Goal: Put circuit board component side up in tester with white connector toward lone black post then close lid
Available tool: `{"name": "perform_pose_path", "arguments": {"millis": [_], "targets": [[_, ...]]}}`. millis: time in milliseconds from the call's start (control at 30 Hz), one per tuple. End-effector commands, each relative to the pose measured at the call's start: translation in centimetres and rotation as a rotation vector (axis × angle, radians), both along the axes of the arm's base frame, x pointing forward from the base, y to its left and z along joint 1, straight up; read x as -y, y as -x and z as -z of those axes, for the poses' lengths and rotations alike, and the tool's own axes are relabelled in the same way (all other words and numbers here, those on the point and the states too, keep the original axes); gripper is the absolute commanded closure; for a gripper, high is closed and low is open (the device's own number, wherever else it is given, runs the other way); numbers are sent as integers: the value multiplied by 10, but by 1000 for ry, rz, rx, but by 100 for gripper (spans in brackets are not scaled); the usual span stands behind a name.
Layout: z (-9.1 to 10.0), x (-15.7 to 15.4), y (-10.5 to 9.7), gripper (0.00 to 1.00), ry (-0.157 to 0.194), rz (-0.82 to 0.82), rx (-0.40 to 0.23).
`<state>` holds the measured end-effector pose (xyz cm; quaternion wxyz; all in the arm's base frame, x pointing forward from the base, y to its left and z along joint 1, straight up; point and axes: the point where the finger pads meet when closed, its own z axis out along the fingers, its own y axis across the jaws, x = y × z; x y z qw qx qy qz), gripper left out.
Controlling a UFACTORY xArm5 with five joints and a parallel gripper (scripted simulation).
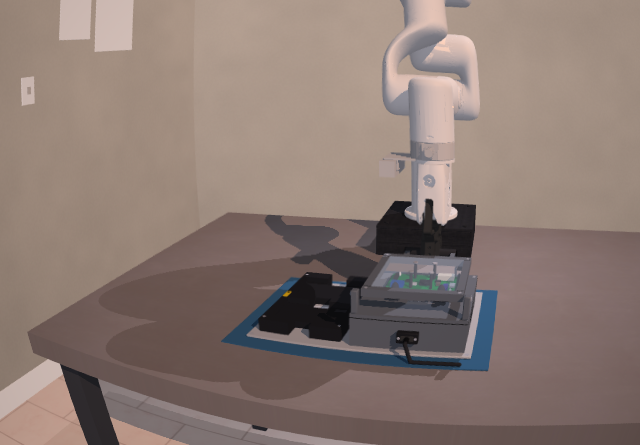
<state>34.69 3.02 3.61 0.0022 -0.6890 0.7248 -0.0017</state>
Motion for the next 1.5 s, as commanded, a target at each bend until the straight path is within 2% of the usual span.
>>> {"name": "perform_pose_path", "arguments": {"millis": [0, 700, 733, 1467], "targets": [[0, 0, -1, 100, 0, 0, 3], [3, 0, -1, 100, 0, 0, 3], [3, 0, -1, 76, 0, 0, 3], [-2, 0, -1, 76, 0, 0, 3]]}}
